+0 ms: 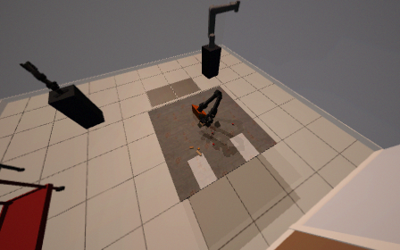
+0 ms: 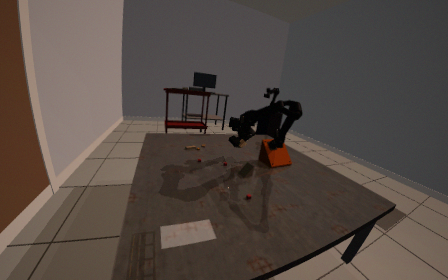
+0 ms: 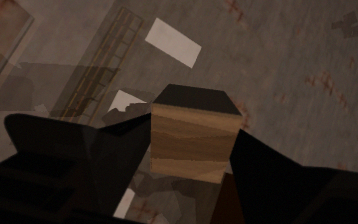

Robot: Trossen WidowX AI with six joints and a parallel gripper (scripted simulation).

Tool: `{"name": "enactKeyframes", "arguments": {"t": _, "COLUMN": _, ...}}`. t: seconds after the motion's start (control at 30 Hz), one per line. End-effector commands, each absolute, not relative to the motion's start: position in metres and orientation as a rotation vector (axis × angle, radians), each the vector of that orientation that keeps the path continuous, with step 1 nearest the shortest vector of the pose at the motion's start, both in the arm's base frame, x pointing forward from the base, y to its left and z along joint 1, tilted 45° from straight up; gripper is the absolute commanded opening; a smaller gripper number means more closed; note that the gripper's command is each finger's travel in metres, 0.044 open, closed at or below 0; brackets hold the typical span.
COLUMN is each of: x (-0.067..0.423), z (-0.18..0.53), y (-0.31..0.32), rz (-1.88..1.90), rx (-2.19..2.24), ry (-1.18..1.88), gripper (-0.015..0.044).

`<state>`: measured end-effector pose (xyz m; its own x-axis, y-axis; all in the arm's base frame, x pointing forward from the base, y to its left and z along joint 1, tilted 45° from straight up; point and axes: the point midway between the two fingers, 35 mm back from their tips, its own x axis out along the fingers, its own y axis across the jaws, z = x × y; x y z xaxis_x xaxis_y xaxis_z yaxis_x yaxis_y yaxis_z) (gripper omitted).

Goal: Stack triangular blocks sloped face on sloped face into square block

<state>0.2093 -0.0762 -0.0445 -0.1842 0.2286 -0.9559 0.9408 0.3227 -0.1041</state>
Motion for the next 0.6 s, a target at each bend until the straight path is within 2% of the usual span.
{"name": "enactKeyframes", "arguments": {"t": 0.0, "x": 0.2094, "z": -0.0459, "y": -0.0783, "rz": -0.820, "rx": 1.043, "ry": 1.691, "gripper": 0.0000}}
{"name": "enactKeyframes", "arguments": {"t": 0.57, "x": 0.2073, "z": -0.0481, "y": -0.0826, "rz": -0.256, "rx": 0.883, "ry": 1.782, "gripper": 0.0000}}
